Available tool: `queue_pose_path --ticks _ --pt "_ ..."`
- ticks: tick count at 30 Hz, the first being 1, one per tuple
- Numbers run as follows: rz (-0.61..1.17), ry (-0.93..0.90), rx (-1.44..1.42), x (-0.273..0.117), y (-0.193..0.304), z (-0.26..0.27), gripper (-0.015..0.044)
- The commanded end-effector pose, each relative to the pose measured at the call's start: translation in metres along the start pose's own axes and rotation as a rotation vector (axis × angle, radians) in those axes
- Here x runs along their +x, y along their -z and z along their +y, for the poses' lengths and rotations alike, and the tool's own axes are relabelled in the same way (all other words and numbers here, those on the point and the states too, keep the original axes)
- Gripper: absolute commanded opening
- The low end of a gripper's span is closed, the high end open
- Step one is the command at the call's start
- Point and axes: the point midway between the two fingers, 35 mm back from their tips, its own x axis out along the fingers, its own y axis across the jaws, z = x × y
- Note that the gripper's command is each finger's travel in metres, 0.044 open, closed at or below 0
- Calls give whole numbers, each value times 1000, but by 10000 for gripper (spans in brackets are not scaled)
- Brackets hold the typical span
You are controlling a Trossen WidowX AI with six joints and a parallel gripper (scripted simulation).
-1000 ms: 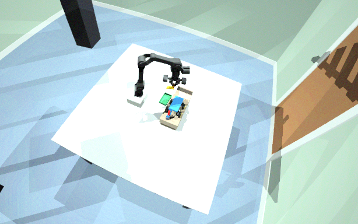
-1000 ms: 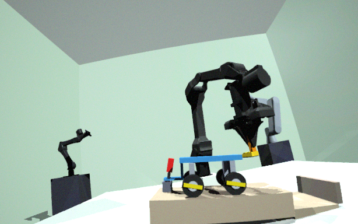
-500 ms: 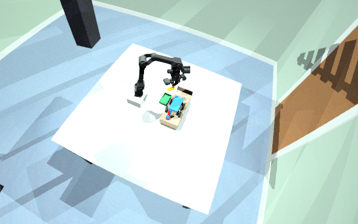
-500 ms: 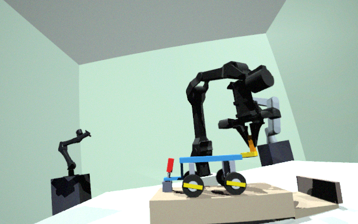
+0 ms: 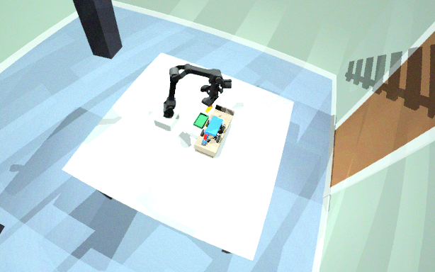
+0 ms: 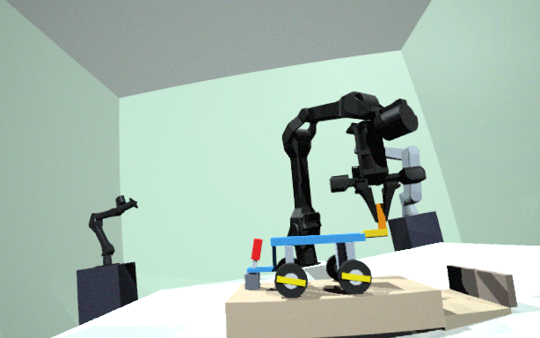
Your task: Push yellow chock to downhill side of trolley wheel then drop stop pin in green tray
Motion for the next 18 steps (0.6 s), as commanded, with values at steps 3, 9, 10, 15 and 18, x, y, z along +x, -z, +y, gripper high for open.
queue_pose_path --ticks 3,9,10,15,18 --pt "-2 -19 -113 2 1 0 0" --pt "-1 -21 -144 3 6 -2 0" --pt "1 -22 -162 3 10 -3 0" --pt "3 -24 -189 6 23 -7 0" --pt "4 -24 -189 8 28 -8 0"
